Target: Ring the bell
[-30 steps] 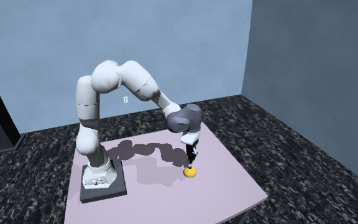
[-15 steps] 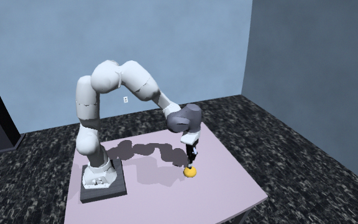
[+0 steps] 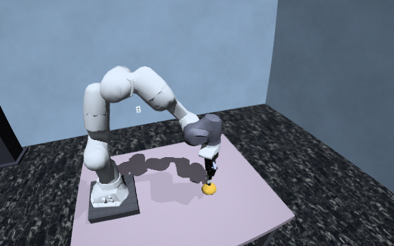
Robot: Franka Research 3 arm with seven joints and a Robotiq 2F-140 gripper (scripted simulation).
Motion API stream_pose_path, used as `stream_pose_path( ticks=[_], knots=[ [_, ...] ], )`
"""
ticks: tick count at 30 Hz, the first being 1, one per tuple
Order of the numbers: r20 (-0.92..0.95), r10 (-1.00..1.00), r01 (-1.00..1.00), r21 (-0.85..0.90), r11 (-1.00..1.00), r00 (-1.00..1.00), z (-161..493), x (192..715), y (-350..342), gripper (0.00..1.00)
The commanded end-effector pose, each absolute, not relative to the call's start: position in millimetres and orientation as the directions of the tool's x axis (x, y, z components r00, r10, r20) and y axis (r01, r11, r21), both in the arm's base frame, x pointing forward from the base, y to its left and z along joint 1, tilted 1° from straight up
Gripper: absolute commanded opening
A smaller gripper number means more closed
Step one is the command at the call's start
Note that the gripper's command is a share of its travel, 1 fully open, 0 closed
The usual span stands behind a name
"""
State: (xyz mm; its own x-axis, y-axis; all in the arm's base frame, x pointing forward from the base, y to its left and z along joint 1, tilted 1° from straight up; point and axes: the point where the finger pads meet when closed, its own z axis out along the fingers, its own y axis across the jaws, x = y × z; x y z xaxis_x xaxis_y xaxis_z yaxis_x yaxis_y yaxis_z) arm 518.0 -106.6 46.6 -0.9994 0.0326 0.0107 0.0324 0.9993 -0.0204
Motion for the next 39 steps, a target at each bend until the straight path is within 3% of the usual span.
stream_pose_path(
  ticks=[1,39],
  knots=[
    [0.009,0.033,0.033,-0.019,0.999,-0.999,44.6,518.6,-104.8,0.00],
    [0.009,0.033,0.033,-0.019,0.999,-0.999,87.8,519.0,-104.1,0.00]
  ],
)
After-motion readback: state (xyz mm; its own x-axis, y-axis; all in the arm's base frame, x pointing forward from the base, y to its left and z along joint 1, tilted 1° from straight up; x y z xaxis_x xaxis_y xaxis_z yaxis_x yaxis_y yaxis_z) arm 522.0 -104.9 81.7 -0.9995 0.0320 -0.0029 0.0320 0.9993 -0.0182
